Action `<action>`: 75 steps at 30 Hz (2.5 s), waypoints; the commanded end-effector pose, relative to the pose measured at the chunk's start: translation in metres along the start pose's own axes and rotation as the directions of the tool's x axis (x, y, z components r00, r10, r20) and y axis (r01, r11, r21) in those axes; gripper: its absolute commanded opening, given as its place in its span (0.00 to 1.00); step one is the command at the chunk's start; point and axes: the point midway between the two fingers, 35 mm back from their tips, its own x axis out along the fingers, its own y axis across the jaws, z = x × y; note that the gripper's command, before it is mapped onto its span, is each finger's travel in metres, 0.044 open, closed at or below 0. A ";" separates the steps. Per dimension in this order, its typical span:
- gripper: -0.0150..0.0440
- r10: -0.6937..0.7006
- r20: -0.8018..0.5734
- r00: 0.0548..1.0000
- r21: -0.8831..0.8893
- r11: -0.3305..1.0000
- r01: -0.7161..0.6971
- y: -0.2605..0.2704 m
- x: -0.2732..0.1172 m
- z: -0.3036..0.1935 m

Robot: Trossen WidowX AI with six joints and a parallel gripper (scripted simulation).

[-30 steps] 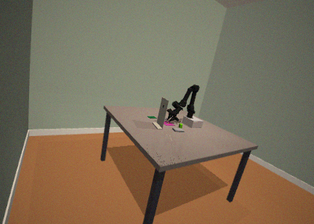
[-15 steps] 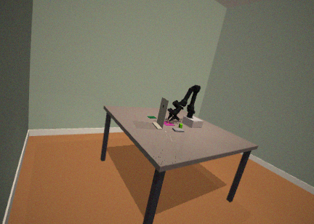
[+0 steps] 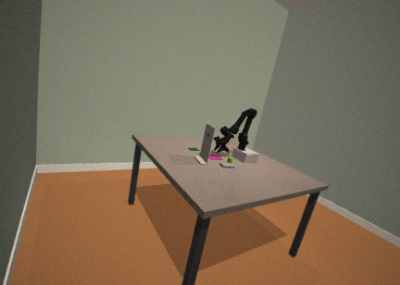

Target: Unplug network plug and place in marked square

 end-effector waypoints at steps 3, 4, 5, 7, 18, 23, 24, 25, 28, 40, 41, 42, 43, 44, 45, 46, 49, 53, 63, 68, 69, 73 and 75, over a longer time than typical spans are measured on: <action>0.52 0.008 -0.002 1.000 -0.001 1.000 -0.008 0.008 -0.006 0.000; 0.52 0.008 -0.002 1.000 -0.001 1.000 -0.008 0.009 -0.007 0.000; 0.52 0.008 -0.002 1.000 -0.001 1.000 -0.008 0.009 -0.008 0.000; 0.52 0.008 -0.002 1.000 -0.001 1.000 -0.008 0.011 -0.009 0.000; 0.52 0.008 -0.002 1.000 -0.001 1.000 -0.008 0.018 -0.020 0.000; 0.52 0.008 -0.002 1.000 -0.001 1.000 -0.008 0.021 -0.025 0.000; 0.52 0.008 -0.002 1.000 -0.001 1.000 -0.008 0.021 -0.026 0.000; 0.52 0.008 -0.002 1.000 -0.001 1.000 -0.008 0.022 -0.027 0.000; 0.52 0.008 -0.003 1.000 -0.001 1.000 -0.008 0.024 -0.030 0.000; 0.52 0.008 -0.003 1.000 -0.001 1.000 -0.008 0.030 -0.043 -0.001; 0.52 0.008 -0.003 1.000 -0.001 1.000 -0.008 0.030 -0.044 -0.001; 0.52 0.008 -0.003 1.000 -0.001 1.000 -0.008 0.030 -0.045 -0.001; 0.52 0.008 -0.003 1.000 -0.001 1.000 -0.008 0.031 -0.046 -0.001; 0.52 0.008 -0.003 1.000 -0.001 1.000 -0.008 0.031 -0.048 -0.001; 0.52 0.008 -0.003 1.000 -0.001 1.000 -0.008 0.032 -0.049 -0.001; 0.52 0.008 -0.003 1.000 -0.001 1.000 -0.008 0.032 -0.050 -0.001; 0.52 0.008 -0.003 1.000 -0.001 1.000 -0.008 0.033 -0.053 -0.001; 0.52 0.008 -0.003 1.000 -0.001 1.000 -0.008 0.035 -0.058 -0.001; 0.52 0.000 0.000 1.000 0.000 1.000 0.000 0.039 -0.066 0.000; 0.52 0.002 -0.001 1.000 0.000 1.000 -0.002 0.051 -0.078 0.000; 0.52 0.002 -0.001 1.000 0.000 1.000 -0.002 0.054 -0.080 0.000; 0.52 0.003 -0.001 1.000 -0.001 1.000 -0.003 0.062 -0.090 0.000; 0.52 0.004 -0.001 1.000 -0.001 1.000 -0.004 0.067 -0.096 0.000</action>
